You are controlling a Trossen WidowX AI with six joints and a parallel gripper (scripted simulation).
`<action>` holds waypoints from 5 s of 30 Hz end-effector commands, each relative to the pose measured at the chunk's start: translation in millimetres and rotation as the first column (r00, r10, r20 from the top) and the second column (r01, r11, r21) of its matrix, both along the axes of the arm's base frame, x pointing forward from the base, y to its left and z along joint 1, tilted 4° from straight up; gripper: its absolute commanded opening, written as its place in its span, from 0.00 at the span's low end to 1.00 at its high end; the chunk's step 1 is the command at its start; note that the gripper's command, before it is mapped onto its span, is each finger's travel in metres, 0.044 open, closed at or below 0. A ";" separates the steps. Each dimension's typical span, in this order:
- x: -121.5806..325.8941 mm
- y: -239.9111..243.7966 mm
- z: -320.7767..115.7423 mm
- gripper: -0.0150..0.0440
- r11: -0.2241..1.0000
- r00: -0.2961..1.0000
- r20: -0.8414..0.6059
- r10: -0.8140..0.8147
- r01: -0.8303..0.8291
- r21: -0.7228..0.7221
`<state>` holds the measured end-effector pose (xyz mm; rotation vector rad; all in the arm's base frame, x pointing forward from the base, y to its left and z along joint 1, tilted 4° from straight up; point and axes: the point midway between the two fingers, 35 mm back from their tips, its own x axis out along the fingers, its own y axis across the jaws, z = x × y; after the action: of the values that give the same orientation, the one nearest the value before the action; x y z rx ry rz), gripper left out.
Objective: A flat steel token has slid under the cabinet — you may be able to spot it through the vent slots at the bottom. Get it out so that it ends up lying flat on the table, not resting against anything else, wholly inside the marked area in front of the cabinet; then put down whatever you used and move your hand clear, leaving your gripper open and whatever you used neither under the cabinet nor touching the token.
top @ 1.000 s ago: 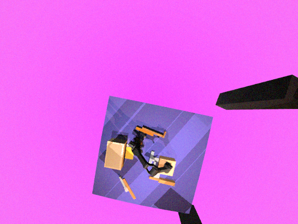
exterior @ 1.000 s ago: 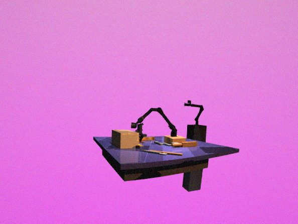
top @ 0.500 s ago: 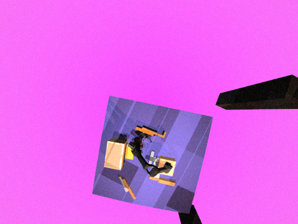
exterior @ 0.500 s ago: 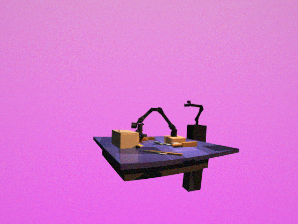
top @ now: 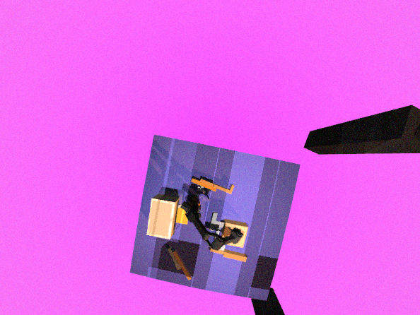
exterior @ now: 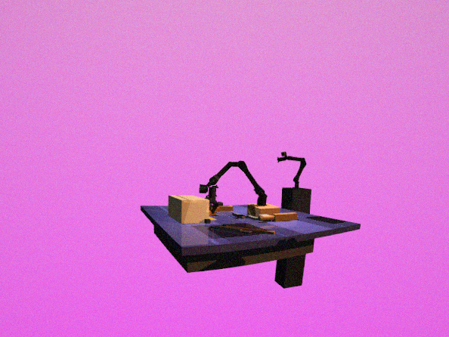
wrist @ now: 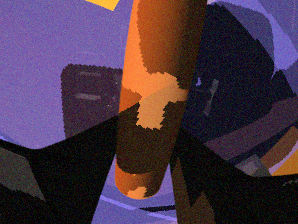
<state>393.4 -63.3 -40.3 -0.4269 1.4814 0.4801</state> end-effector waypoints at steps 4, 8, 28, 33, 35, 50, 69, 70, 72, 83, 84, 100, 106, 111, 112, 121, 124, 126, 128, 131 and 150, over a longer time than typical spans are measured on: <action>-5.5 10.0 -0.7 0.25 1.000 1.000 -0.003 0.003 -0.003 0.013; -7.5 13.2 -0.6 0.25 1.000 1.000 -0.003 0.003 -0.003 0.013; -17.9 29.0 -0.2 0.25 1.000 1.000 -0.004 0.003 -0.003 0.015; -20.5 32.8 -0.1 0.25 1.000 1.000 -0.004 0.003 -0.003 0.015; -21.5 34.4 0.0 0.25 1.000 1.000 -0.004 0.003 -0.003 0.015; -29.2 46.0 0.3 0.25 1.000 1.000 -0.005 0.003 -0.003 0.016; -35.7 47.7 0.2 0.25 1.000 1.000 -0.005 0.003 -0.003 0.016; -36.8 46.9 0.2 0.25 1.000 1.000 -0.005 0.003 -0.003 0.016; -38.9 45.1 0.0 0.25 1.000 1.000 -0.006 0.003 -0.003 0.016; -50.5 36.0 -1.0 0.25 1.000 1.000 -0.006 0.003 -0.003 0.015; -51.6 35.2 -1.1 0.25 1.000 1.000 -0.007 0.003 -0.003 0.015; -69.6 21.4 -2.6 0.25 1.000 1.000 -0.008 0.003 -0.003 0.014; -76.9 15.7 -3.2 0.25 1.000 1.000 -0.008 0.003 -0.003 0.013; -82.9 11.0 -3.7 0.25 1.000 1.000 -0.009 0.003 -0.003 0.013; -84.1 10.1 -3.8 0.25 1.000 1.000 -0.009 0.003 -0.003 0.013; -95.8 0.8 -4.7 0.25 1.000 1.000 -0.010 0.003 -0.003 0.012; -99.7 -2.3 -5.0 0.25 1.000 1.000 -0.010 0.003 -0.003 0.012; -102.6 -4.6 -5.2 0.25 1.000 1.000 -0.010 0.003 -0.003 0.012; -105.4 -6.8 -5.4 0.25 1.000 1.000 -0.011 0.003 -0.003 0.012; -109.6 -10.2 -5.7 0.25 1.000 1.000 -0.011 0.003 -0.003 0.011; -125.8 -26.3 -6.3 0.25 1.000 1.000 -0.010 0.003 -0.002 0.008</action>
<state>268.5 -89.7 -46.3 -0.4204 1.4874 0.4889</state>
